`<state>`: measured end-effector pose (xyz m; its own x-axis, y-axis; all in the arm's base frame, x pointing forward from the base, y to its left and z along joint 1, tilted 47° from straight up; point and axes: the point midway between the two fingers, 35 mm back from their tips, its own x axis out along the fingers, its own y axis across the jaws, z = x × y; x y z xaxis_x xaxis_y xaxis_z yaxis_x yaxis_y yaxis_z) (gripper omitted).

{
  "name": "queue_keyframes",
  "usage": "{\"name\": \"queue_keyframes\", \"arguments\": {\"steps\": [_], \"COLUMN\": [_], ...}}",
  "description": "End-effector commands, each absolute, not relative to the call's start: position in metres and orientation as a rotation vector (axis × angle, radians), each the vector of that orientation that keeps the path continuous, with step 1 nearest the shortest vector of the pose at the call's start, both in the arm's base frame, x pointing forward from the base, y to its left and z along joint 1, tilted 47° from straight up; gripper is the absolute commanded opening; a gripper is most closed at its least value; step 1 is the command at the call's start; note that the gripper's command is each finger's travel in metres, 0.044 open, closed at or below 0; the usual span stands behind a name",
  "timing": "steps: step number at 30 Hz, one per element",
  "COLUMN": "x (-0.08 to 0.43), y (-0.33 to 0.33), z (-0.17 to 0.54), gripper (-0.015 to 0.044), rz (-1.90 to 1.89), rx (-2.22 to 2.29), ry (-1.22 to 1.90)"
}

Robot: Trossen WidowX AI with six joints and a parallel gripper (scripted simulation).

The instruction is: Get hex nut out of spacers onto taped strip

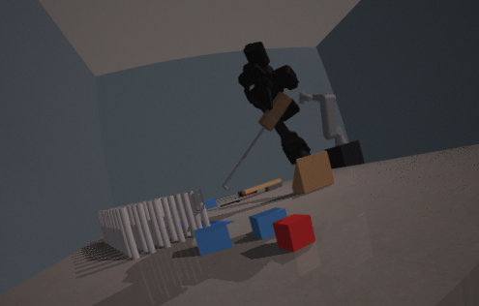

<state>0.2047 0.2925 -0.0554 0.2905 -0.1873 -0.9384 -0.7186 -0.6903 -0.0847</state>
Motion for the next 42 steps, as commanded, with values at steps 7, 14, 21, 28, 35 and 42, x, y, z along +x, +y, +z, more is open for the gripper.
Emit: {"name": "queue_keyframes", "arguments": {"steps": [7, 14, 21, 28, 35, 42], "x": [0.190, 0.178, 0.166, 0.153, 0.140, 0.126], "y": [0.311, 0.319, 0.326, 0.333, 0.338, 0.342], "z": [-0.073, -0.087, -0.101, -0.116, -0.131, -0.146], "gripper": [0.0000, 0.0000, 0.0000, 0.0000, 0.0000, 0.0000], "rz": [1.649, 1.825, 1.999, 2.169, 2.332, 2.485], "rx": [-2.294, -2.447, -2.585, -2.704, -2.798, -2.862], "ry": [0.592, 0.419, 0.217, -0.019, -0.293, -0.610]}}
